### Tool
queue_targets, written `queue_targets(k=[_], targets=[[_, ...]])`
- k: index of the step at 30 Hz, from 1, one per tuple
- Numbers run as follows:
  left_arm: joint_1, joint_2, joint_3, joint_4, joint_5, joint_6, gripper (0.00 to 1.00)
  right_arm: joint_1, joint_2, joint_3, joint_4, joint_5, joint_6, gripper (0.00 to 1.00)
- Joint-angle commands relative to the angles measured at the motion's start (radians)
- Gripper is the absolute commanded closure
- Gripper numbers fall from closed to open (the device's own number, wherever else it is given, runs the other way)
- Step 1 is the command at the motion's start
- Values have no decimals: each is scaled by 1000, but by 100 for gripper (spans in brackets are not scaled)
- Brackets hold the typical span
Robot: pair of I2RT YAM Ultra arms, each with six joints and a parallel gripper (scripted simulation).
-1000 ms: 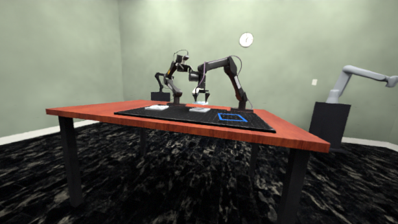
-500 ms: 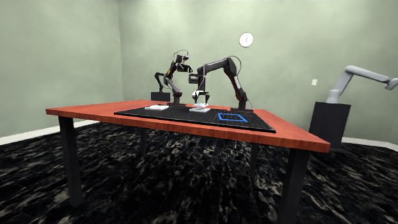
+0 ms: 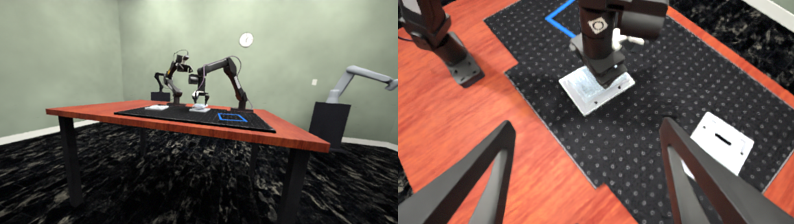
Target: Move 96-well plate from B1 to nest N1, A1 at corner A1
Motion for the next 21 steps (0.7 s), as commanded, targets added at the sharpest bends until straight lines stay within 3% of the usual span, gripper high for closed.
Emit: queue_targets(k=[1,16,21], targets=[[12,6,-28,50,-3,-9,22,-10,-2,26,5,-4,-1,0],[8,36,-87,112,-2,-9,22,-10,-2,26,5,-4,-1,0],[6,26,-39,61,-3,-14,22,-10,-2,26,5,-4,-1,0]])
